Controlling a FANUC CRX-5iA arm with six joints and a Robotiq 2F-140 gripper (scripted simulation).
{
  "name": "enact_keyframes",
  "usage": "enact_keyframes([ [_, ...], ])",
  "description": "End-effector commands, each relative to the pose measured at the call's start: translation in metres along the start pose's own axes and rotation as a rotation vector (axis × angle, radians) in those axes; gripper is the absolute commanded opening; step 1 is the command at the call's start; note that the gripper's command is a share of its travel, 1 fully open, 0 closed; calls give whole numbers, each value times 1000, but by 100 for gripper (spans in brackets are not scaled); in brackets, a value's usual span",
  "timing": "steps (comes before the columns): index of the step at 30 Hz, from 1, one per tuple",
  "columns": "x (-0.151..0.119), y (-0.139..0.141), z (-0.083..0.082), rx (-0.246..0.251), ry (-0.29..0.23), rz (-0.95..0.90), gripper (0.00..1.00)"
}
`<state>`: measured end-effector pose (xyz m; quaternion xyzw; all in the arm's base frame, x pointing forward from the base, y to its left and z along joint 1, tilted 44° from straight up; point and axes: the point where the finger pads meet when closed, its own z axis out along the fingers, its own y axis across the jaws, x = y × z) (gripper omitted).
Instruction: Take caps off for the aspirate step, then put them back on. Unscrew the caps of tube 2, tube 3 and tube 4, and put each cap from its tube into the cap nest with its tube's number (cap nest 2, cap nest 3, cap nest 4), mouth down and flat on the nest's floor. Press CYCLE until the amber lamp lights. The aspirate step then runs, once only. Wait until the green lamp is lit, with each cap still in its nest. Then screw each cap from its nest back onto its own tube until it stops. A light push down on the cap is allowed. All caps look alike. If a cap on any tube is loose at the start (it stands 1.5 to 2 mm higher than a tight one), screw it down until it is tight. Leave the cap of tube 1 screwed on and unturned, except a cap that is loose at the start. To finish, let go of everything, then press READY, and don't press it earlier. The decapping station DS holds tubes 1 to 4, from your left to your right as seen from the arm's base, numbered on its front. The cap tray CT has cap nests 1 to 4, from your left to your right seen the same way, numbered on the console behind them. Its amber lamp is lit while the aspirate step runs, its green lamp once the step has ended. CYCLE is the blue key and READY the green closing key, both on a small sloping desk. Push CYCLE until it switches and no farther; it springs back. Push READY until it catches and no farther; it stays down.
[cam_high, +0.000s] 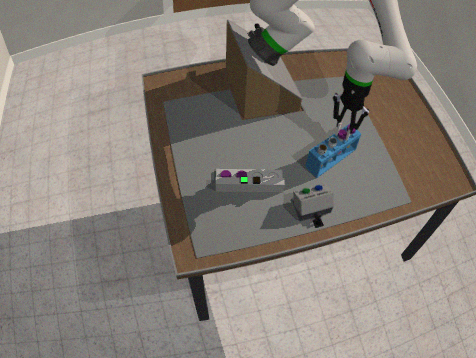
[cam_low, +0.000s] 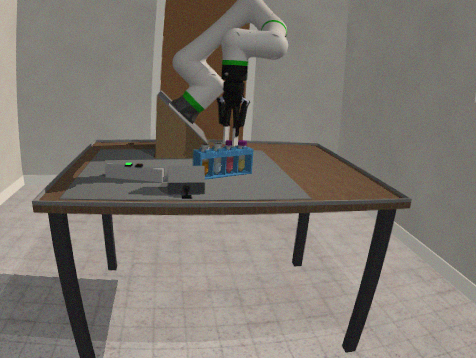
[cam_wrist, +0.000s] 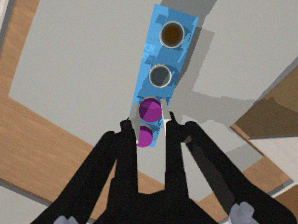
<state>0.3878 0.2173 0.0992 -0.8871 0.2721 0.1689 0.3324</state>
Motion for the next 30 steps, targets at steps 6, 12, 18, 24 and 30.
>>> enact_keyframes([
  [6, 0, 0, 0, 0, 0, 0, 0],
  [12, 0, 0, 0, 0, 0, 100, 0],
  [18, 0, 0, 0, 0, 0, 300, 0],
  [24, 0, 0, 1, 0, 0, 500, 0],
  [30, 0, 0, 1, 0, 0, 633, 0],
])
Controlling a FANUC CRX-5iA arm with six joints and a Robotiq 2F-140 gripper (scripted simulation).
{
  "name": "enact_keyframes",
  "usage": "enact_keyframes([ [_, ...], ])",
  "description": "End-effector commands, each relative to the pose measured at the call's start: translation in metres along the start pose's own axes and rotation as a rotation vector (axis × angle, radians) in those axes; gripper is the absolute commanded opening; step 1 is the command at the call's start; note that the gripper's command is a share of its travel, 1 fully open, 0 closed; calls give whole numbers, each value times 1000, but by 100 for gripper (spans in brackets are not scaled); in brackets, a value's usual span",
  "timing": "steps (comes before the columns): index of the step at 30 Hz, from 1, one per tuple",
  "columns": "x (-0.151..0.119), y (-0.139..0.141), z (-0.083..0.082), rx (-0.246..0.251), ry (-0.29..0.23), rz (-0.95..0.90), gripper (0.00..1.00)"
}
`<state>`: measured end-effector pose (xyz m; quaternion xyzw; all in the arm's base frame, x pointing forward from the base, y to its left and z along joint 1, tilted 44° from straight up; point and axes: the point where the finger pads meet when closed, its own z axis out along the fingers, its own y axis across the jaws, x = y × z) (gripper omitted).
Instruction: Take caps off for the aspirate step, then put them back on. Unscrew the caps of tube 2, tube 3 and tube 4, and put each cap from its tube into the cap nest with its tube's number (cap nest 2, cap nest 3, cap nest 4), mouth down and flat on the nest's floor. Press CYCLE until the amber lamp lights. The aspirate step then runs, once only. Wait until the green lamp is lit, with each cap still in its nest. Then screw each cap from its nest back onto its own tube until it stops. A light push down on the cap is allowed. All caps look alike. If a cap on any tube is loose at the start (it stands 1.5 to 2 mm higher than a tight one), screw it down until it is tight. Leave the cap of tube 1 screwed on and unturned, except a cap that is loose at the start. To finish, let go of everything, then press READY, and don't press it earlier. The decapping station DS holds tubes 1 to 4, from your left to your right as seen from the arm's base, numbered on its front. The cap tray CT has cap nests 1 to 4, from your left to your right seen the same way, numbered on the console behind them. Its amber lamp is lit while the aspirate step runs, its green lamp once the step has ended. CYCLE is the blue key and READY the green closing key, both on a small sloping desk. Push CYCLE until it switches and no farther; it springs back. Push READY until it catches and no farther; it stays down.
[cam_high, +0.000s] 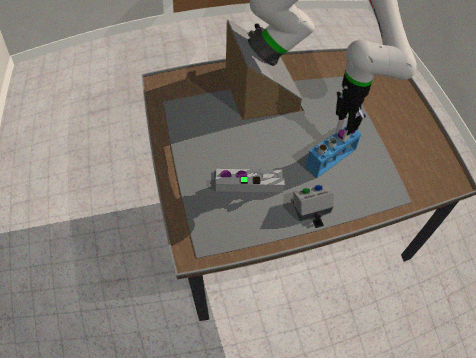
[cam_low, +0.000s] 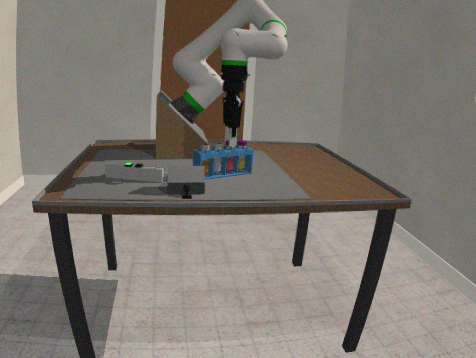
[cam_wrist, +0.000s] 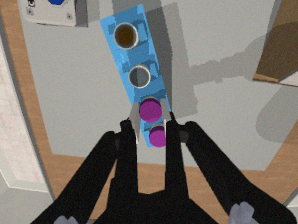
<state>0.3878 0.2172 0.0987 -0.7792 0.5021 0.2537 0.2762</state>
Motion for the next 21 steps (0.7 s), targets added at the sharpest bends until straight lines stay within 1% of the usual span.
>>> enact_keyframes([
  [1, 0, 0, 1, -2, 4, 118, 0],
  [5, 0, 0, 1, -2, 4, 236, 0],
  [9, 0, 0, 1, -2, 4, 236, 0],
  [10, 0, 0, 1, -2, 4, 236, 35],
  [21, 0, 0, 1, -2, 4, 236, 35],
])
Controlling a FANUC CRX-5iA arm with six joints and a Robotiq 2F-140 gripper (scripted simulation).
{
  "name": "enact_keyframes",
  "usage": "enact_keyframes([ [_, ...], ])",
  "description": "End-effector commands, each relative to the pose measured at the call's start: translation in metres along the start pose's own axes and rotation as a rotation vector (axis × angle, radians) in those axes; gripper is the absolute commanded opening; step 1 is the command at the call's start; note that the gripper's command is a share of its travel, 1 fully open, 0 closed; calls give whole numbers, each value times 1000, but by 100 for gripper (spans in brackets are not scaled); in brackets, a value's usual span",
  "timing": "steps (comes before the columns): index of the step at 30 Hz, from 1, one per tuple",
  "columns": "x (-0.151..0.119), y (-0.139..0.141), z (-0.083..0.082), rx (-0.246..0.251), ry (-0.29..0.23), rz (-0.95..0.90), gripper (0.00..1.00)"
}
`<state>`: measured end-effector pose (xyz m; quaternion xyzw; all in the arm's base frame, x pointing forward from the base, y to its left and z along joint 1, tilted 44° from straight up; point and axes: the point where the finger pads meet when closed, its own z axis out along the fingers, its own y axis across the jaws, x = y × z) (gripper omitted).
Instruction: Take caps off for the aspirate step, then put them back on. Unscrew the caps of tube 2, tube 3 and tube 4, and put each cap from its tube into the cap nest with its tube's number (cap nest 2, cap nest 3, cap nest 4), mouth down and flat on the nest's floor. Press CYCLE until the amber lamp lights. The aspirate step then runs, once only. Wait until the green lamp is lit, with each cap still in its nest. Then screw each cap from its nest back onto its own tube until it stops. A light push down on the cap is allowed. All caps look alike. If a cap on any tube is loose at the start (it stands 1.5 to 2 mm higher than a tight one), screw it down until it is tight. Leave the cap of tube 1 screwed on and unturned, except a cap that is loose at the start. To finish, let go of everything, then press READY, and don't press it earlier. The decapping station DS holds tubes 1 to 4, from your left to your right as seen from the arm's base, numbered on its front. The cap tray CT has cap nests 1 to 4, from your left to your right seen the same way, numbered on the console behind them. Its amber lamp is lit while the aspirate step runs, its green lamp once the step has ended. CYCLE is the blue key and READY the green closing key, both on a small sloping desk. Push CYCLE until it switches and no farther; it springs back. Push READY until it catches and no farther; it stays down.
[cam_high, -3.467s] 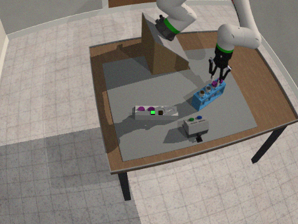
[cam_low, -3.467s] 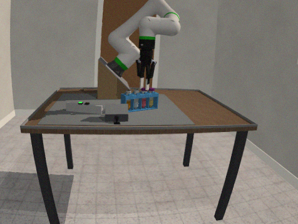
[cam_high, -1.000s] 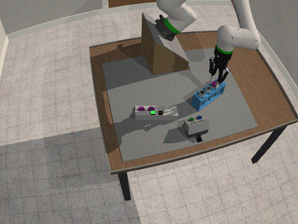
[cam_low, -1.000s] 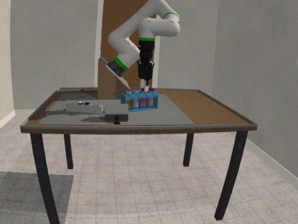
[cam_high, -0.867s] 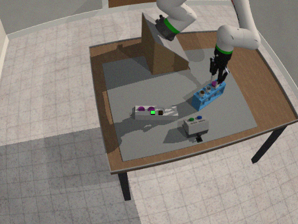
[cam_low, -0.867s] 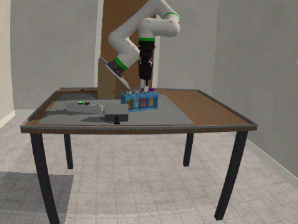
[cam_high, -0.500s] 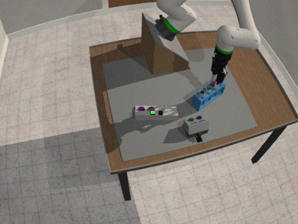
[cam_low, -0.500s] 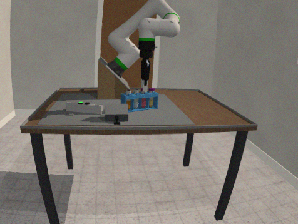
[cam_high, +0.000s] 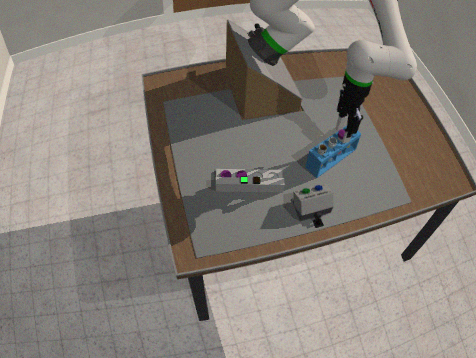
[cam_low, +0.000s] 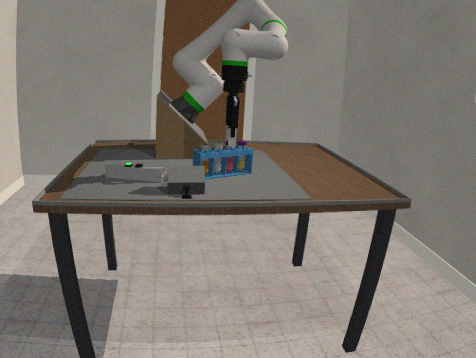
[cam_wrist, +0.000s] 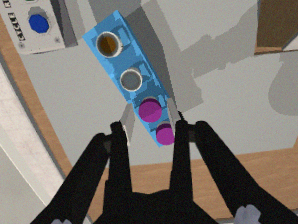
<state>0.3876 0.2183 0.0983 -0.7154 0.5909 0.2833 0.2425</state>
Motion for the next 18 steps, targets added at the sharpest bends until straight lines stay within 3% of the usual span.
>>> enact_keyframes([
  [1, 0, 0, 0, 0, 0, 0, 35],
  [18, 0, 0, -1, 0, 0, -600, 35],
])
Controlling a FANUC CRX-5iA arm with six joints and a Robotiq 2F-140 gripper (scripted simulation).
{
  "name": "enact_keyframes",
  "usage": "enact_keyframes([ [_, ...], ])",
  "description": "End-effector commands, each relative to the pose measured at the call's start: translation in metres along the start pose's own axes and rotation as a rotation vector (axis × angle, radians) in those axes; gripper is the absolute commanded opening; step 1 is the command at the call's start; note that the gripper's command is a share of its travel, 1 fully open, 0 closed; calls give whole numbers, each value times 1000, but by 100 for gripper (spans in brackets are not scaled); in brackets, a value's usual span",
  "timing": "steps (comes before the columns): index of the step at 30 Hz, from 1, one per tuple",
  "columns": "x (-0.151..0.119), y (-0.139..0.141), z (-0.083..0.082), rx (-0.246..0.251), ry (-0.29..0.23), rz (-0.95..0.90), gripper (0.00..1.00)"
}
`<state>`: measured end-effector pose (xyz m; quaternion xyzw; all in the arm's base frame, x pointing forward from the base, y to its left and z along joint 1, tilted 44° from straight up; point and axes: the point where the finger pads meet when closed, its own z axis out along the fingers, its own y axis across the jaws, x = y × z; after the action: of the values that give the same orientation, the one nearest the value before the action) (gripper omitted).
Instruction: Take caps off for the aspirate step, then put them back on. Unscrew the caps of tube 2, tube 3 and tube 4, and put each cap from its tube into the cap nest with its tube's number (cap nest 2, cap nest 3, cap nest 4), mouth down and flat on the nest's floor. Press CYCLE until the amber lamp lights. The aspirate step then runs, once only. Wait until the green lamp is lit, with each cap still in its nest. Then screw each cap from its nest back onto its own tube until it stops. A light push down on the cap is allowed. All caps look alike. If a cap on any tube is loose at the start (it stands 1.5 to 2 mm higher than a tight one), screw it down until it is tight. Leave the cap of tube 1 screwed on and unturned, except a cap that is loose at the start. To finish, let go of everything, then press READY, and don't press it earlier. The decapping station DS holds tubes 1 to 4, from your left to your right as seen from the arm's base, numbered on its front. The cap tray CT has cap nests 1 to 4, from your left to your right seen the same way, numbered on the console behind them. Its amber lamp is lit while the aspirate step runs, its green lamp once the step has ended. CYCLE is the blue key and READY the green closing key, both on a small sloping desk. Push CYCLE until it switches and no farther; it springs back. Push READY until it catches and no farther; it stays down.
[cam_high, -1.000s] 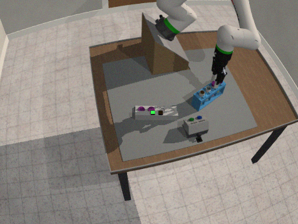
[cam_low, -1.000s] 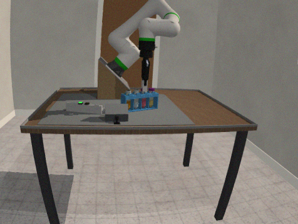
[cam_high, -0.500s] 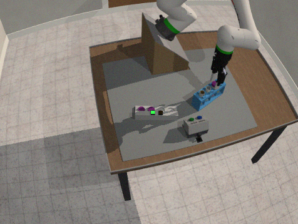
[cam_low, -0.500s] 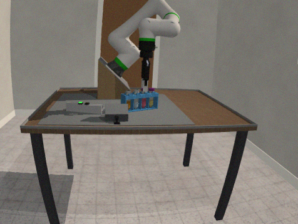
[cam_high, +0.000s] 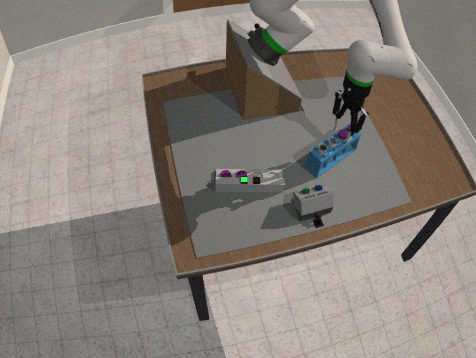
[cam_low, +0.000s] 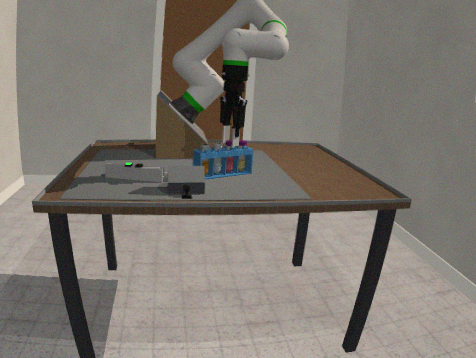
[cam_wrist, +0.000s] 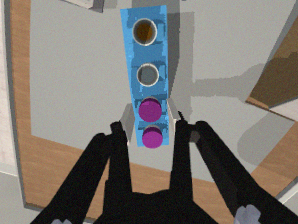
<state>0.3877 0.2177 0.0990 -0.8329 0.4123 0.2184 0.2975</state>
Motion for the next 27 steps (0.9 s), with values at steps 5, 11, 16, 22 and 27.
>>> enact_keyframes([
  [5, 0, 0, 0, 6, -6, -324, 35],
  [11, 0, 0, 0, 6, -6, -324, 35],
  [16, 0, 0, 0, 6, -6, -324, 0],
  [22, 0, 0, 0, 6, -6, -324, 0],
  [27, 0, 0, 0, 6, -6, -324, 0],
])
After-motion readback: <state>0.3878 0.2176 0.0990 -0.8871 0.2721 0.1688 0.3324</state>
